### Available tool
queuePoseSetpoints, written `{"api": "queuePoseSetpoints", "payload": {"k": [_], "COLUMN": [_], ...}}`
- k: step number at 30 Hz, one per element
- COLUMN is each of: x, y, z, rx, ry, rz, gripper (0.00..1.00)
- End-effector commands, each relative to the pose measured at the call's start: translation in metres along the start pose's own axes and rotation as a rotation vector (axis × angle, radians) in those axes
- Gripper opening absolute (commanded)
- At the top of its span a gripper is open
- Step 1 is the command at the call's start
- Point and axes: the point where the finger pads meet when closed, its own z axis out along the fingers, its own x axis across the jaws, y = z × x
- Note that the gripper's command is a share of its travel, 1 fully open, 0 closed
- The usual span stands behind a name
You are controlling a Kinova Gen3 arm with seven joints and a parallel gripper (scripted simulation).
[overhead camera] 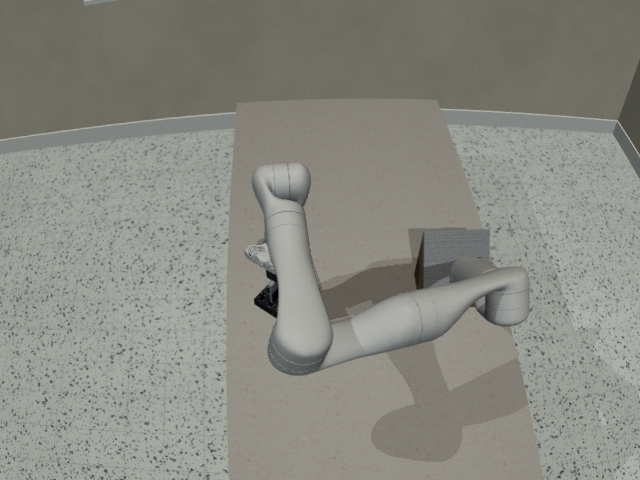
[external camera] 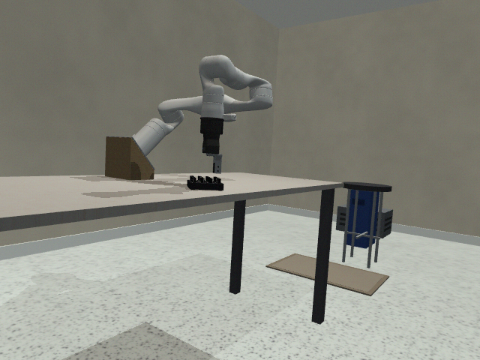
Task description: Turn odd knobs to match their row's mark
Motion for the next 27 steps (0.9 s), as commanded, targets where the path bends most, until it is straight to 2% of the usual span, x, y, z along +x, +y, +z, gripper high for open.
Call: {"api": "queuePoseSetpoints", "payload": {"k": [1,27], "x": [-0.0005,-0.0005], "y": [0.0003,0.0004], "z": [0.0017,0.0072], "rx": [-0.001,-0.001], "ry": [-0.001,-0.001], "rz": [0.0,0.0], "gripper": [0.46,0.46]}}
